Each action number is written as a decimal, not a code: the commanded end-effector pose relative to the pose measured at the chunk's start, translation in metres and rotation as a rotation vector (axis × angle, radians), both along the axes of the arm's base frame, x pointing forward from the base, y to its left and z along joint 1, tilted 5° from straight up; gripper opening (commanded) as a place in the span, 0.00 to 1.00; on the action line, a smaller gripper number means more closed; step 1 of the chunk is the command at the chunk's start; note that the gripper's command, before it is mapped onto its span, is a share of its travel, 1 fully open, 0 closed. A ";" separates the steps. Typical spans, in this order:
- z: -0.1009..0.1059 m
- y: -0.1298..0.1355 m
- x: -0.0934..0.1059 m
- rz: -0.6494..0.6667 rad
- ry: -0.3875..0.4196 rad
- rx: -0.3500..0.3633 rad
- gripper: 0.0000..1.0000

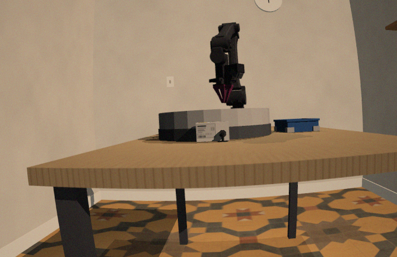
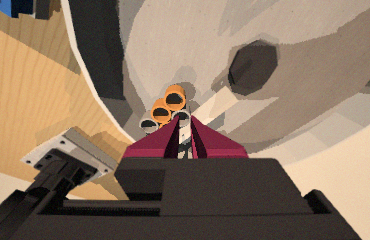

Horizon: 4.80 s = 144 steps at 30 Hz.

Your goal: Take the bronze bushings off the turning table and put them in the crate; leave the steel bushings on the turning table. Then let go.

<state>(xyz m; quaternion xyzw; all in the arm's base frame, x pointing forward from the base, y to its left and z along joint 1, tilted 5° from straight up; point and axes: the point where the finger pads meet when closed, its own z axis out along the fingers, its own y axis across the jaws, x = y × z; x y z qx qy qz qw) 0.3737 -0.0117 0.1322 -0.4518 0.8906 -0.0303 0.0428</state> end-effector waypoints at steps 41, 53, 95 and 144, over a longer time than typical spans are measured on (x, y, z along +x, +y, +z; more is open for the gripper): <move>-0.001 0.002 -0.003 -0.007 -0.007 0.002 0.13; -0.001 0.002 -0.003 -0.007 -0.007 0.002 0.13; -0.004 0.001 -0.006 -0.007 0.001 0.002 0.13; -0.026 -0.002 -0.005 -0.008 -0.010 0.001 0.13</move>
